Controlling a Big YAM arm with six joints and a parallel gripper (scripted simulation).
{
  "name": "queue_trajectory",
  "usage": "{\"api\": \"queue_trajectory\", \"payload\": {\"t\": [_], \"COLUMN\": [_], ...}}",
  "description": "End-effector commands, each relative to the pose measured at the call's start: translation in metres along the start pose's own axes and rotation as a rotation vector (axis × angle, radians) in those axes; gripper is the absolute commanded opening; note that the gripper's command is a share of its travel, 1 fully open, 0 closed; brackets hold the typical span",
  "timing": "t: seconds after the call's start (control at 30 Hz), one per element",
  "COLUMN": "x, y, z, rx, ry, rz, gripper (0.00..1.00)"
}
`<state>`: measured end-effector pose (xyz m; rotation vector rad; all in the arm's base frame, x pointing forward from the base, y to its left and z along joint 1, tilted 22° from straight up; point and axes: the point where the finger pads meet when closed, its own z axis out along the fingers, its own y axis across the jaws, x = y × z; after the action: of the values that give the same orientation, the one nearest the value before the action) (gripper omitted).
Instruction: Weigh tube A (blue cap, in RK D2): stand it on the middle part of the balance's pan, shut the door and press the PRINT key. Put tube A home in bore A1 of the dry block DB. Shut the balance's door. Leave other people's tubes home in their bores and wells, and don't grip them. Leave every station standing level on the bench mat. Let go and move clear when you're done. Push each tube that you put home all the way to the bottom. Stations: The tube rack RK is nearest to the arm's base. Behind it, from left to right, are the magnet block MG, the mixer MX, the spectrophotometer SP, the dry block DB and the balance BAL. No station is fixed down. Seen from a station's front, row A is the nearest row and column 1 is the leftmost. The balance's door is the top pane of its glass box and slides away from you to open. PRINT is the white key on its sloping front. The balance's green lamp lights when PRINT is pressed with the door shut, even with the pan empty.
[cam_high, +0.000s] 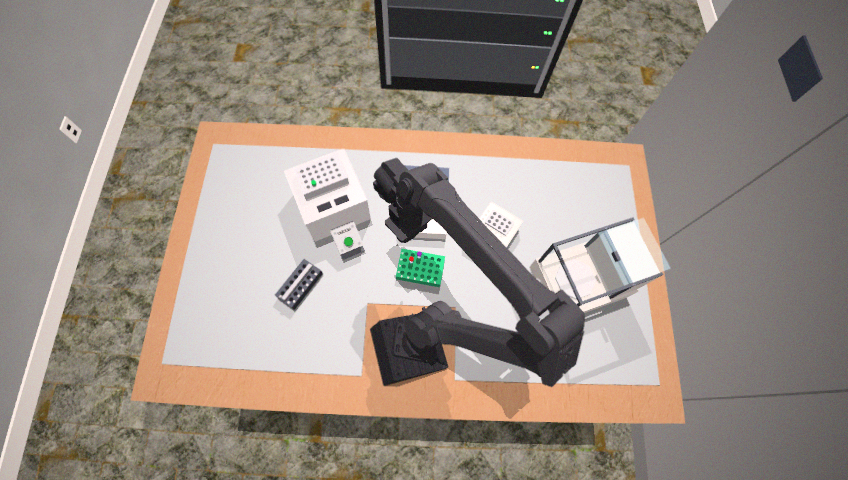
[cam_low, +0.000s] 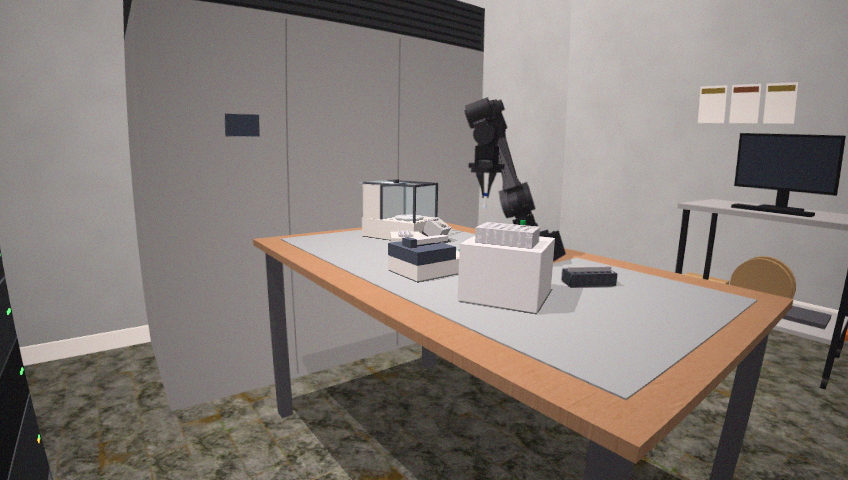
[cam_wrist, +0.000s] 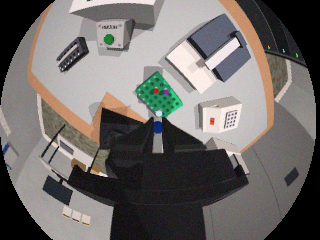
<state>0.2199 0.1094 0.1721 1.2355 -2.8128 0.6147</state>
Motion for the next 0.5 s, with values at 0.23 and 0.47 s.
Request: {"api": "queue_trajectory", "payload": {"t": [0.23, 0.47], "x": [-0.013, -0.012], "y": [-0.005, -0.005], "z": [-0.040, -0.048], "rx": [0.002, 0.001], "ry": [-0.055, -0.055], "rz": [0.025, 0.025], "gripper": [0.09, 0.09]}}
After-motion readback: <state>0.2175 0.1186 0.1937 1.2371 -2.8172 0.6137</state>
